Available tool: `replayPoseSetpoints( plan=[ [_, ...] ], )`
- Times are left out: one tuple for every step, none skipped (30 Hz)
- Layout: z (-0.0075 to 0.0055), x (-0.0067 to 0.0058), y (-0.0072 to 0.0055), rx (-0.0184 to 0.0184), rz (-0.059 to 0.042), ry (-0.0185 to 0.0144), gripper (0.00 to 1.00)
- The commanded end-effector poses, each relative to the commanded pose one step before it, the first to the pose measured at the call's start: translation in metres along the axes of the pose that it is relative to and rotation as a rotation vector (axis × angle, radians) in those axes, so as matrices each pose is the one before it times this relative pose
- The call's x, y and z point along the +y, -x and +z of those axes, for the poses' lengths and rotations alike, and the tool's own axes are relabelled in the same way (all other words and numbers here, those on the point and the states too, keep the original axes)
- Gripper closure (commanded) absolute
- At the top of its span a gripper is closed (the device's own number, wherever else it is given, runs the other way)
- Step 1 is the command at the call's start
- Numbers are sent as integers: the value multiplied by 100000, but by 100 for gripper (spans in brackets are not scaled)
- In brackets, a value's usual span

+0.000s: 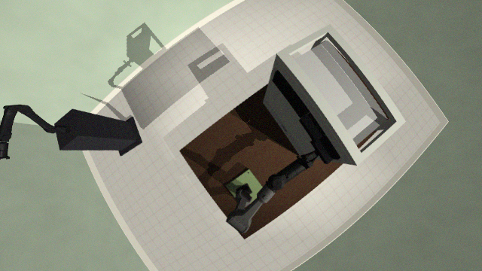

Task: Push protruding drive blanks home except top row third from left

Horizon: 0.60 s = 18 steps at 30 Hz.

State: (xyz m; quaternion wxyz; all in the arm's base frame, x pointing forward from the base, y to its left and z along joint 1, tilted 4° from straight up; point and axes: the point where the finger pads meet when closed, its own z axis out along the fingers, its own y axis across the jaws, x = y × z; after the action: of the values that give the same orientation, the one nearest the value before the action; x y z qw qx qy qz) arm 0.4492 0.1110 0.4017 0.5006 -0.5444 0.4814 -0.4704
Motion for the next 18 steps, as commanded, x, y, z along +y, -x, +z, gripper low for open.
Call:
replayPoseSetpoints(
  plan=[
    [156, 65, -1, 32, -62, 140, 100],
    [64, 10, 0, 0, 0, -1, 100],
    [132, 21, 0, 0, 0, 0, 100],
    [186, 30, 0, 0, 0, 0, 100],
    [207, 34, 0, 0, 0, 0, 100],
    [187, 30, 0, 0, 0, 0, 100],
    [134, 22, 0, 0, 0, 0, 100],
    [65, 11, 0, 0, 0, 0, 100],
    [12, 2, 0, 0, 0, 0, 100],
    [0, 0, 0, 0, 0, 0, 100],
    [0, 0, 0, 0, 0, 0, 100],
    [0, 0, 0, 0, 0, 0, 100],
    [0, 0, 0, 0, 0, 0, 100],
    [0, 0, 0, 0, 0, 0, 100],
    [0, 0, 0, 0, 0, 0, 100],
    [0, 0, 0, 0, 0, 0, 100],
    [0, 0, 0, 0, 0, 0, 100],
    [4, 2, 0, 0, 0, 0, 100]
  ],
)
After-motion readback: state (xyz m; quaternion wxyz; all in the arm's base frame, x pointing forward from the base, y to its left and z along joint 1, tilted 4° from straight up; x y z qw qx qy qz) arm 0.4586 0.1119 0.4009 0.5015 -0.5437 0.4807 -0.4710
